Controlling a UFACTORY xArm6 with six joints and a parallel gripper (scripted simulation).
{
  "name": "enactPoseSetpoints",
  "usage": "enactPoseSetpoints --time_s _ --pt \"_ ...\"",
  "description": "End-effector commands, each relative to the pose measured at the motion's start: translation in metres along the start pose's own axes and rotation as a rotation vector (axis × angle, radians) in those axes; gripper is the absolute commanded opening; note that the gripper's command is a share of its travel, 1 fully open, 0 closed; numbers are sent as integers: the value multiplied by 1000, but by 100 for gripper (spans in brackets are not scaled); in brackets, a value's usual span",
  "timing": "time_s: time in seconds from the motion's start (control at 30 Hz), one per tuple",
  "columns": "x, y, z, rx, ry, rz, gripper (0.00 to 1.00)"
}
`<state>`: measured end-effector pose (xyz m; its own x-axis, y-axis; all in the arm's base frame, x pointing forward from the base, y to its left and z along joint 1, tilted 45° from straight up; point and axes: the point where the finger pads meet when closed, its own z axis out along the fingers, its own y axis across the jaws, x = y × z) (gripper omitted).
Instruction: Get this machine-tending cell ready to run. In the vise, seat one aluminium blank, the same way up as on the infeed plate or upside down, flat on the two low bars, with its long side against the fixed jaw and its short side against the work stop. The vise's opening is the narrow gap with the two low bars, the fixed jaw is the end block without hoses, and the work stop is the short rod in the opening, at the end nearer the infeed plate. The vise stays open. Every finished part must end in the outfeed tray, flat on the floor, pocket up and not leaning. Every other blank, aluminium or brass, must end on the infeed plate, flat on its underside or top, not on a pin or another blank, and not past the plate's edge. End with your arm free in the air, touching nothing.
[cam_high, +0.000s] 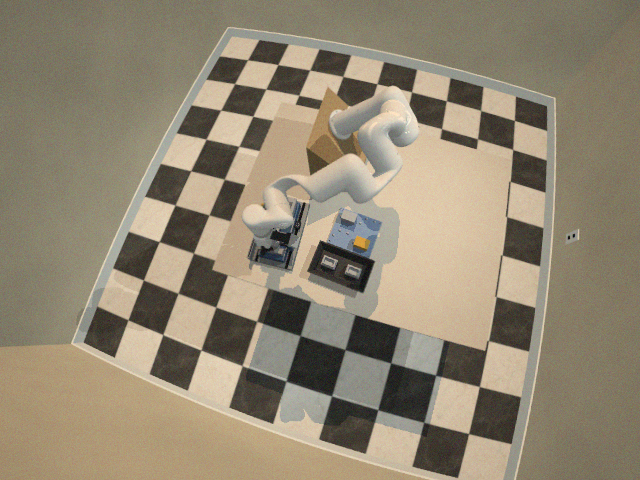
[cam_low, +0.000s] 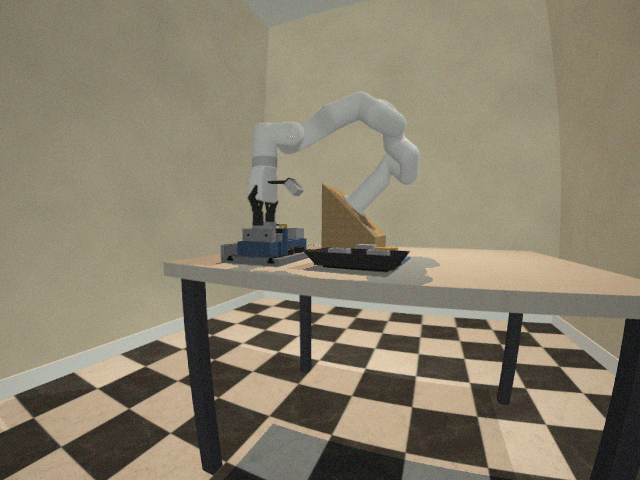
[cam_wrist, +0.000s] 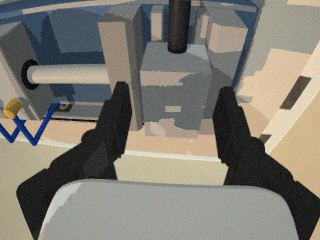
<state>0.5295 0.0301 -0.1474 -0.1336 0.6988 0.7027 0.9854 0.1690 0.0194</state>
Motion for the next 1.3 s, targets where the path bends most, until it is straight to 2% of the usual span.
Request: enactPoseSetpoints --time_s 0.0,0.27,0.77,1.27 --pt "0 2 -5 -4 -2 -1 69" --pt "0 2 -16 -4 -2 -1 69" --pt "0 1 -62 -4 -2 -1 69" --pt "0 1 -79 -4 -2 -1 69"
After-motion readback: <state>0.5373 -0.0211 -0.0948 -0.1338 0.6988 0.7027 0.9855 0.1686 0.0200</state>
